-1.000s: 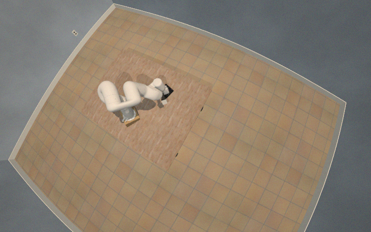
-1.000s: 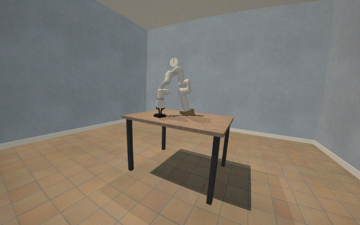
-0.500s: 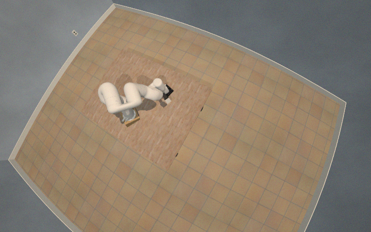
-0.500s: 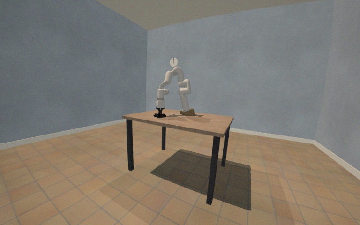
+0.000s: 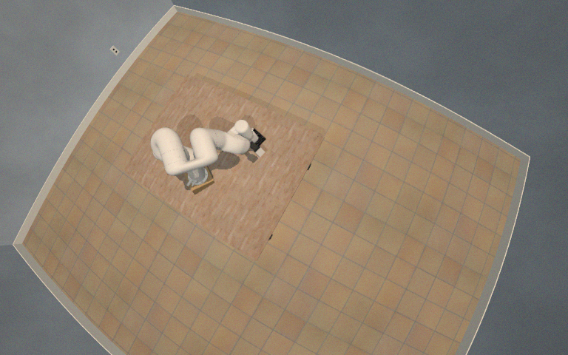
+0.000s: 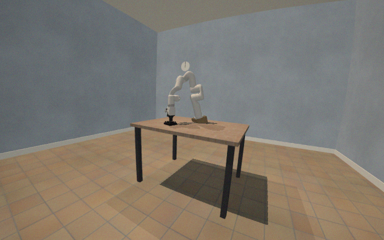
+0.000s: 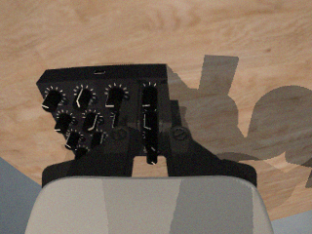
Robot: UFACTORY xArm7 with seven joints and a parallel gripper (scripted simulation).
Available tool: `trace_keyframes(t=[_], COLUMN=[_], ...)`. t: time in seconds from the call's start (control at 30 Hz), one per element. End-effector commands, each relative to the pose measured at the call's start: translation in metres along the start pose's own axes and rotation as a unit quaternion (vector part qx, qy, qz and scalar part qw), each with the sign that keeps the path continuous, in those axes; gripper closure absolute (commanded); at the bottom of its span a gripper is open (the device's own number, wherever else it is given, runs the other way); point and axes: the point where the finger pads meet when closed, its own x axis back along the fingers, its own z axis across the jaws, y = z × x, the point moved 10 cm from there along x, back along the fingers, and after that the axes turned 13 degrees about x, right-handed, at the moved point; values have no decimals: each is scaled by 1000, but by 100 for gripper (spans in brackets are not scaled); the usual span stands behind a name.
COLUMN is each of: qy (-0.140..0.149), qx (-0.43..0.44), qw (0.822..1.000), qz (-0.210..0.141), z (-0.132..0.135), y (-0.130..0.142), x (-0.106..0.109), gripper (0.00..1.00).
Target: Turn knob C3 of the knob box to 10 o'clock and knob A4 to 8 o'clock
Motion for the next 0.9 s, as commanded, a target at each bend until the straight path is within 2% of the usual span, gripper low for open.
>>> trace_keyframes(t=[0.0, 0.87], qy=[-1, -1], qx=[16, 34], qw=[1000, 999], qz=[-1, -1], z=[-1, -1], y=[-1, -1], x=[1, 1], gripper=[92, 92])
